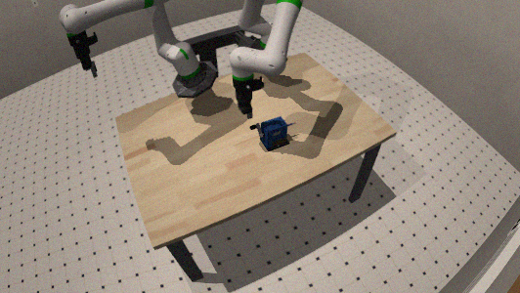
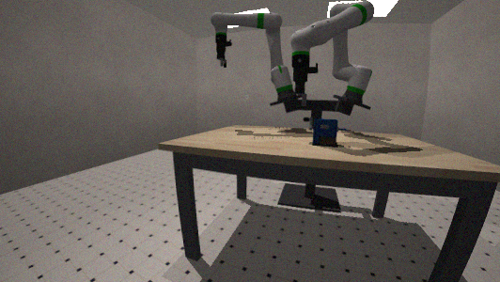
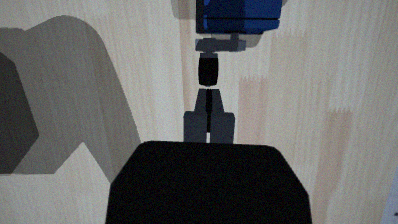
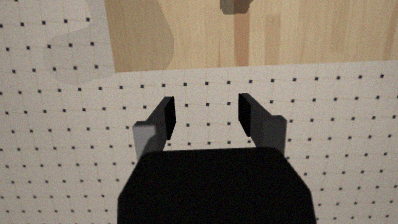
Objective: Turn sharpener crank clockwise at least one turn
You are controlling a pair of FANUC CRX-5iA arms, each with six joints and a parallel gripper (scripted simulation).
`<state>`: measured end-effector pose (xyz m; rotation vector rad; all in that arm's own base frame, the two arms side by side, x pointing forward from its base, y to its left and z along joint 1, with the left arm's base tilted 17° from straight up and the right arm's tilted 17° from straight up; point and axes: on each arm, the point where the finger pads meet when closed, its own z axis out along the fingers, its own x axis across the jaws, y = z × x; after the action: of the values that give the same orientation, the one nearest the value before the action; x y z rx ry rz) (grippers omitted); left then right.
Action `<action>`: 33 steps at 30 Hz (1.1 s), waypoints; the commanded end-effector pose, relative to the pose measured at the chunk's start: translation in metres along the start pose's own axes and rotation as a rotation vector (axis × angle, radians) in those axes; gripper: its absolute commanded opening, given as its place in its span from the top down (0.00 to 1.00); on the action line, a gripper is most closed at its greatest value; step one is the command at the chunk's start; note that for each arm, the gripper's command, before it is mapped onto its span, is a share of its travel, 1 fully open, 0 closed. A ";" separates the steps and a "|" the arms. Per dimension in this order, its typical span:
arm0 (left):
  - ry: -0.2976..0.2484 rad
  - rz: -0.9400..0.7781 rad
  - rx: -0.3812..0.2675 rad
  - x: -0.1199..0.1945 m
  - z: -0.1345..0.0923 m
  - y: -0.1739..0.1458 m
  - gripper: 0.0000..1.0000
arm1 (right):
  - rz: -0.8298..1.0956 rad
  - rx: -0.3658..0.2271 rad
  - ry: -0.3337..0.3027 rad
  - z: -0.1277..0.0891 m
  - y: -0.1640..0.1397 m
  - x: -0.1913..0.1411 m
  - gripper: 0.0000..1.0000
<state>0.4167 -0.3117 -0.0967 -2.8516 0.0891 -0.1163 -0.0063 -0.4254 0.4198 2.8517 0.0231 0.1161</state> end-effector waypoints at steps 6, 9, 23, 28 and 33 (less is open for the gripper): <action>0.001 0.000 -0.001 0.000 -0.001 0.001 1.00 | 0.000 -0.002 0.000 -0.001 0.000 0.000 0.00; 0.001 0.000 -0.001 0.000 -0.001 0.001 1.00 | 0.000 -0.002 0.000 -0.001 0.000 0.000 0.00; 0.001 0.000 -0.001 0.000 -0.001 0.001 0.03 | 0.000 -0.002 0.000 -0.001 0.000 0.000 0.00; 0.001 0.000 -0.001 0.000 -0.001 0.001 0.03 | 0.000 -0.002 0.000 -0.001 0.000 0.000 0.00; 0.001 0.000 -0.001 0.000 -0.001 0.001 0.03 | 0.000 -0.002 0.000 -0.001 0.000 0.000 0.00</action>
<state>0.4167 -0.3117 -0.0967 -2.8516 0.0891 -0.1163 -0.0063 -0.4254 0.4198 2.8517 0.0231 0.1161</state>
